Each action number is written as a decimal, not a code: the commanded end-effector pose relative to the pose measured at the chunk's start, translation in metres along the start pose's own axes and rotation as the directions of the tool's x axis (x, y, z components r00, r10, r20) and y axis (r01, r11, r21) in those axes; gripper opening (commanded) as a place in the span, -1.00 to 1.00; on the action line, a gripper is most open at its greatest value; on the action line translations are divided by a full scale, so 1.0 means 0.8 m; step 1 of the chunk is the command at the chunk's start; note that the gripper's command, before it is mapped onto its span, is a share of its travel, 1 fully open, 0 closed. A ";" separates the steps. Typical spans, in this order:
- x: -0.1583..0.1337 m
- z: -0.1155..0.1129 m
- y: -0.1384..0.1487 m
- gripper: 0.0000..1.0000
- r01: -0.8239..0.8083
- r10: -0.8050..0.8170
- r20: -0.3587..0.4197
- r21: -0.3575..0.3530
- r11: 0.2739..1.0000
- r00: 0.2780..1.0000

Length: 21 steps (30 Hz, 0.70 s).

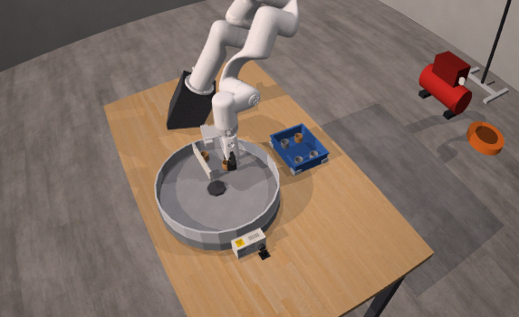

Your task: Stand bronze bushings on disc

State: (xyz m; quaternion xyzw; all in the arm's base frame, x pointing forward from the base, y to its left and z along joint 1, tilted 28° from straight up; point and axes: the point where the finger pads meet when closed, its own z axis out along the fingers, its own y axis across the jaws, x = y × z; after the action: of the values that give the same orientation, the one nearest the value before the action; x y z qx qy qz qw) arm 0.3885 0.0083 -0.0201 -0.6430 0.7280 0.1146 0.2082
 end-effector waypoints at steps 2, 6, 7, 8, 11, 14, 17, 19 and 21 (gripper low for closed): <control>0.000 -0.007 -0.001 -0.16 0.000 0.000 0.000 0.003 1.000 1.000; 0.000 -0.024 -0.001 -0.16 0.000 0.000 0.000 0.003 1.000 1.000; 0.000 -0.029 -0.001 -0.16 0.000 0.000 0.000 0.003 1.000 1.000; 0.000 -0.035 -0.001 -0.16 0.000 0.000 0.000 0.003 1.000 1.000; 0.000 -0.053 -0.001 -0.16 0.000 0.000 0.000 0.003 1.000 1.000; 0.000 -0.058 -0.001 -0.16 0.000 0.000 0.000 0.003 1.000 1.000; 0.000 -0.073 -0.001 -0.16 0.000 0.000 0.000 0.003 1.000 1.000; 0.000 -0.080 -0.001 -0.16 0.000 0.000 0.000 0.003 1.000 1.000; 0.000 -0.083 -0.001 -0.16 0.000 0.000 0.000 0.003 1.000 1.000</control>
State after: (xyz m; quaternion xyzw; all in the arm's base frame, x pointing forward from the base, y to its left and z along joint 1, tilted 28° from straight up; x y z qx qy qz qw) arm 0.3798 -0.0168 0.0299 -0.6428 0.7282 0.1134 0.2088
